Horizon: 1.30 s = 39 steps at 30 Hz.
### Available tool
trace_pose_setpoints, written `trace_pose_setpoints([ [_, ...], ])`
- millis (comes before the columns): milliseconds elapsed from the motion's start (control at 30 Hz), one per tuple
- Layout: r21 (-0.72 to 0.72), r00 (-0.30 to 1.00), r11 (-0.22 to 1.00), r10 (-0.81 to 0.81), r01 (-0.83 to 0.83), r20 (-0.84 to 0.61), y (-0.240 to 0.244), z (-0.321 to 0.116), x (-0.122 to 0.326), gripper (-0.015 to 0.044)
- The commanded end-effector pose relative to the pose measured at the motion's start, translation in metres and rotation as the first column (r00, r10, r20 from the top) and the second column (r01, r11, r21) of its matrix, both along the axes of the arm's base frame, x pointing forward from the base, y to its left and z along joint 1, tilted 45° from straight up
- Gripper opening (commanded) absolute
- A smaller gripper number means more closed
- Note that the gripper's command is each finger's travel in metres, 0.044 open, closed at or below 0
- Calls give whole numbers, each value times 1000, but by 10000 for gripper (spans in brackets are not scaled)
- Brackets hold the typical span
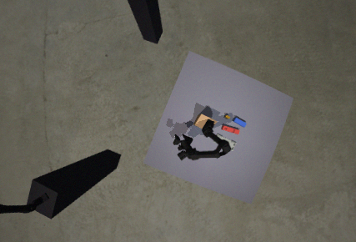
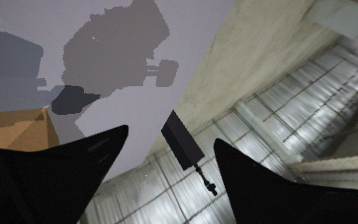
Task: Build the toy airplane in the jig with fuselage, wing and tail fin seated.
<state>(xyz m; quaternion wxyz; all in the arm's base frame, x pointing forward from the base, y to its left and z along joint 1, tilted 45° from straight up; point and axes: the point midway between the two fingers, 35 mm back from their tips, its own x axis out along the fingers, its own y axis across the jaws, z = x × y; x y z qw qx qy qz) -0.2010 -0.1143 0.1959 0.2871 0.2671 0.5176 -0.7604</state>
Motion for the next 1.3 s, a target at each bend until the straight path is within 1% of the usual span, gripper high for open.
trace_pose_setpoints([
  [0,0,1000,1000,0,0,0,0,0,0,426],
  [33,0,1000,1000,5,-5,2,-2,0,1,440],
  [233,16,983,985,170,-172,63,-56,-16,29,440],
  [467,32,917,920,386,-391,105,-112,-38,88,440],
  [667,56,850,853,508,-519,139,-138,-54,139,440],
  [833,148,717,704,661,-695,220,-145,-81,204,440],
  [1000,190,638,610,733,-770,235,-144,-99,259,440],
  [1067,172,600,576,747,-799,287,-136,-109,283,440],
  [1267,236,501,448,821,-862,274,-112,-130,346,440],
])
